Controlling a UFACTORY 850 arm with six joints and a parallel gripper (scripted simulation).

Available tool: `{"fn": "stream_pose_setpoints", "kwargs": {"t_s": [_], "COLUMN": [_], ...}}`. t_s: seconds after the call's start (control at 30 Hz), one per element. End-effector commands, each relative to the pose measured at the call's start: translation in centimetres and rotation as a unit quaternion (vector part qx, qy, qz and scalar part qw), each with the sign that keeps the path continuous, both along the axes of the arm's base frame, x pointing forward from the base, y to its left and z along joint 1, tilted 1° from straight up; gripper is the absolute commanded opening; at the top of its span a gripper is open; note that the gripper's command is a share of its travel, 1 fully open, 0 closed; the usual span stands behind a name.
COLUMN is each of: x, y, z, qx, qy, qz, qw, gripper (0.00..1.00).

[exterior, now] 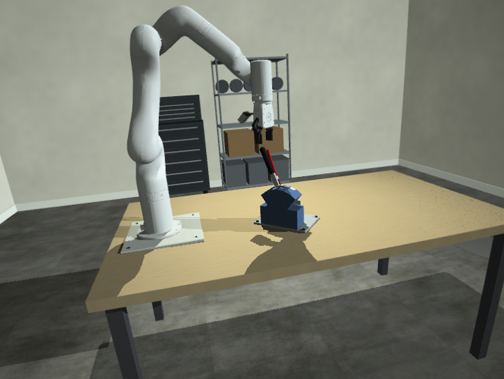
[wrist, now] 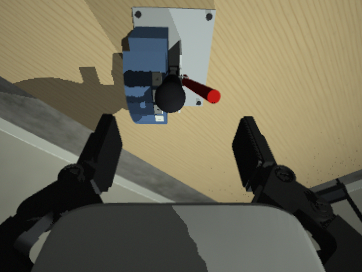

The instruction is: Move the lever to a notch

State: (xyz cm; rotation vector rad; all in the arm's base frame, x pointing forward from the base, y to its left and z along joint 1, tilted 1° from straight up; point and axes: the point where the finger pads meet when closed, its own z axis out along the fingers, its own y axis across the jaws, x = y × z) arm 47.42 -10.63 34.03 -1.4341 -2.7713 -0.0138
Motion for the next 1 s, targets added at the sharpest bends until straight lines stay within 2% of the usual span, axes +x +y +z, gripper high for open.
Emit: {"fn": "stream_pose_setpoints", "kwargs": {"t_s": [0.0,0.53,0.97], "x": [0.1,0.1,0.0], "y": [0.0,0.0,0.0], "z": [0.1,-0.2,-2.1], "qx": [0.000,0.000,0.000], "qy": [-0.001,-0.001,-0.001], "qz": [0.000,0.000,0.000], "qw": [1.000,1.000,1.000], "gripper": [1.00,1.00,1.00]}}
